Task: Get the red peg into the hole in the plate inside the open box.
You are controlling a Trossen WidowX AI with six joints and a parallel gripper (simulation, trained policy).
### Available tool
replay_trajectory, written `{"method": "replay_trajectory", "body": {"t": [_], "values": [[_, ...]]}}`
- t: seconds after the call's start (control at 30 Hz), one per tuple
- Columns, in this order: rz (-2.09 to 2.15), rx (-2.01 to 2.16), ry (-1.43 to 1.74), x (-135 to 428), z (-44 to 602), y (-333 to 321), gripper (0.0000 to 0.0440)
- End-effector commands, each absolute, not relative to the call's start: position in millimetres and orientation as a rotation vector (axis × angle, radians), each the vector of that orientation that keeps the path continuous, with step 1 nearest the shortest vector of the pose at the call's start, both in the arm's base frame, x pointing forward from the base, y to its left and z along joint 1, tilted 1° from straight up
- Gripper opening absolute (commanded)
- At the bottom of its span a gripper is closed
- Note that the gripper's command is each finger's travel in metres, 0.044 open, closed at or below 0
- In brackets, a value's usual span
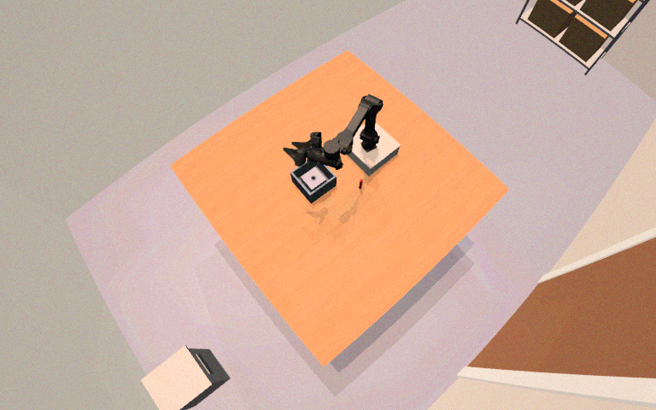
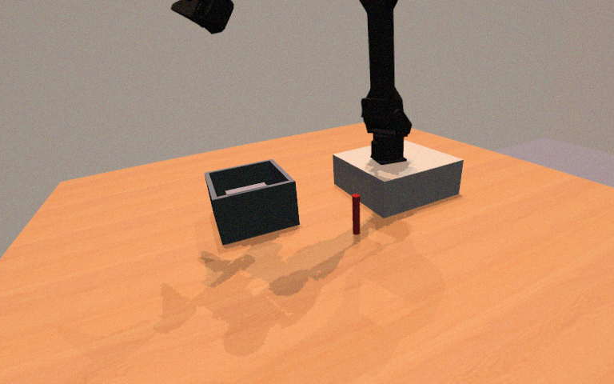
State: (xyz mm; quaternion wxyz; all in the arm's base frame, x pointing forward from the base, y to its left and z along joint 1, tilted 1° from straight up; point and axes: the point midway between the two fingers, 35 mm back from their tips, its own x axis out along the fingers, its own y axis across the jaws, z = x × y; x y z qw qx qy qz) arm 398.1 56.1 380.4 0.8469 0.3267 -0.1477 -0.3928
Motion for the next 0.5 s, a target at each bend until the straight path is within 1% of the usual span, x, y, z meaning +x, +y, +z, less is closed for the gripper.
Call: {"method": "replay_trajectory", "body": {"t": [0.0, 0.03, 0.07, 0.47], "values": [[-0.805, 0.674, -0.289, 400.5, 378.7, 58.7, 0.0421], [-0.782, 0.66, -0.267, 402.8, 376.5, 61.7, 0.0438], [-0.759, 0.646, -0.245, 404.8, 374.1, 65.0, 0.044], [-0.485, 0.525, 0.054, 410.3, 326.2, 112.2, 0.044]]}}
